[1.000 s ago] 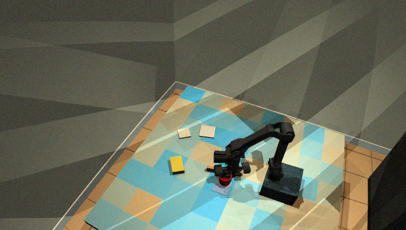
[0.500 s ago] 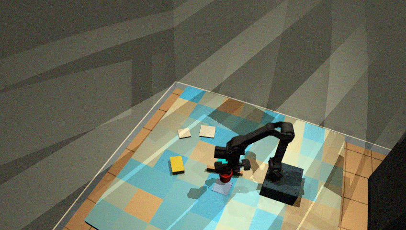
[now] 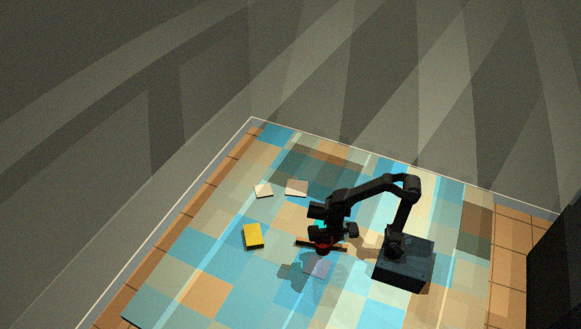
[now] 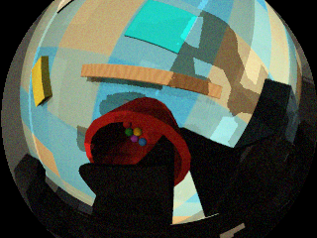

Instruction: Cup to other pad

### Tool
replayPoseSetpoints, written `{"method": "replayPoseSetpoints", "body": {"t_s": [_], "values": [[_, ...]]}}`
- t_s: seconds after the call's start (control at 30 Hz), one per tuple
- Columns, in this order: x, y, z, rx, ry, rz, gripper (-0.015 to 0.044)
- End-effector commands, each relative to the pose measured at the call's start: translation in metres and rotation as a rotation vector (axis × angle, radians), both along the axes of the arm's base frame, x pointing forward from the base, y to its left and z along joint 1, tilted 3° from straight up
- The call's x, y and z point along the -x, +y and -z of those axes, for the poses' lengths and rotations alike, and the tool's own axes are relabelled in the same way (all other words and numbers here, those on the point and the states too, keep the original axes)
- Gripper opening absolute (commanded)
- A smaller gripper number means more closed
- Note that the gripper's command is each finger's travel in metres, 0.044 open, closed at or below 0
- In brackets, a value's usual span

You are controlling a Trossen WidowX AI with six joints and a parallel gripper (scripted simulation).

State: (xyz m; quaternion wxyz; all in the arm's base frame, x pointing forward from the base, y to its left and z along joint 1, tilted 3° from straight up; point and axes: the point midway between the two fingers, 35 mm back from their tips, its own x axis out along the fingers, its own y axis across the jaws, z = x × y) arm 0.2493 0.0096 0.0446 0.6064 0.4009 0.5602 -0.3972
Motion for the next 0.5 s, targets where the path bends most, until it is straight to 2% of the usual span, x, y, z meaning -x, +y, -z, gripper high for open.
{"method": "replayPoseSetpoints", "body": {"t_s": [0.0, 0.47], "values": [[-0.001, -0.007, -0.001, -0.004, -0.003, -0.004, 0.0], [-0.004, -0.031, -0.003, -0.001, -0.004, -0.003, 0.0]]}}
